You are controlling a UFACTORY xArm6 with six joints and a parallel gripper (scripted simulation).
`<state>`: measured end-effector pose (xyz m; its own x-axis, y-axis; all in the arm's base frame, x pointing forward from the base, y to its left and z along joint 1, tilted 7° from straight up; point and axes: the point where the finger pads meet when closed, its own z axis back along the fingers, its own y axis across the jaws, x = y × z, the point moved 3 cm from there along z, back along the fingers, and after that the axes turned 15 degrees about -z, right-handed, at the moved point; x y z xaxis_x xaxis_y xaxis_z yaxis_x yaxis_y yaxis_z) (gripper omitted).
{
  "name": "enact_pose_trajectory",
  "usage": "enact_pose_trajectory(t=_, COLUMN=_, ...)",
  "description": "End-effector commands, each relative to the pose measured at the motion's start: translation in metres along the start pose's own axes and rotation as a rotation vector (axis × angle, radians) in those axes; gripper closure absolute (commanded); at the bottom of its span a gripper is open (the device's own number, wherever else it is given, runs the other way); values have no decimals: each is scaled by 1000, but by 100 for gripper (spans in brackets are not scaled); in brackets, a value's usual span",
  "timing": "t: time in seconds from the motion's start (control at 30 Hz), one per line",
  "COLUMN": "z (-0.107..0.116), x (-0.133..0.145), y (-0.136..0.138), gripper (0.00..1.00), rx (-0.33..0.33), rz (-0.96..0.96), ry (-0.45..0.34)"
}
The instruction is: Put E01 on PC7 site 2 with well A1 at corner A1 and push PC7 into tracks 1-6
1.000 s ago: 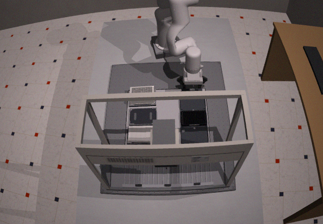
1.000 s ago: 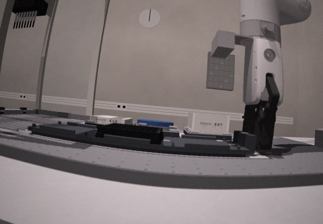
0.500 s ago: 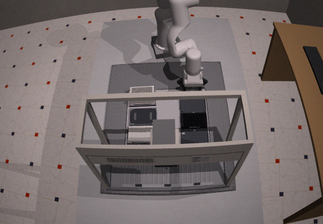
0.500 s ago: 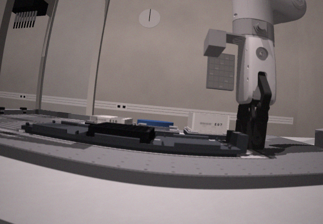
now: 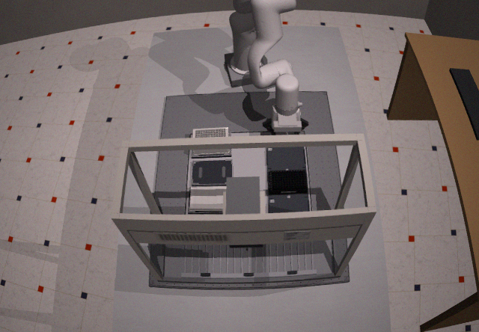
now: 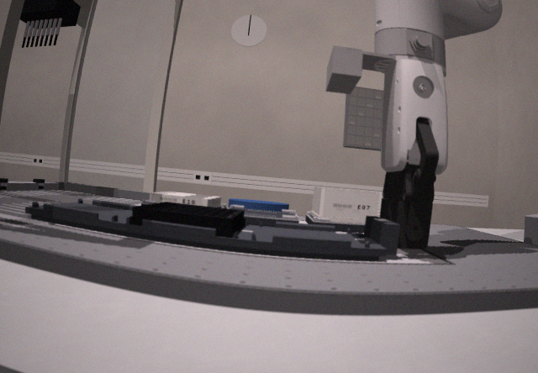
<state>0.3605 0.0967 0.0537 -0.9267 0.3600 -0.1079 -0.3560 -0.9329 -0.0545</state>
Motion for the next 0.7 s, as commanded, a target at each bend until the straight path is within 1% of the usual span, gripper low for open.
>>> enact_pose_trajectory(t=0.0, z=1, x=-7, y=-2, gripper=18, rx=-2, rz=0, ry=3)
enact_pose_trajectory(t=0.67, z=1, x=-22, y=-6, gripper=18, rx=-2, rz=0, ry=3)
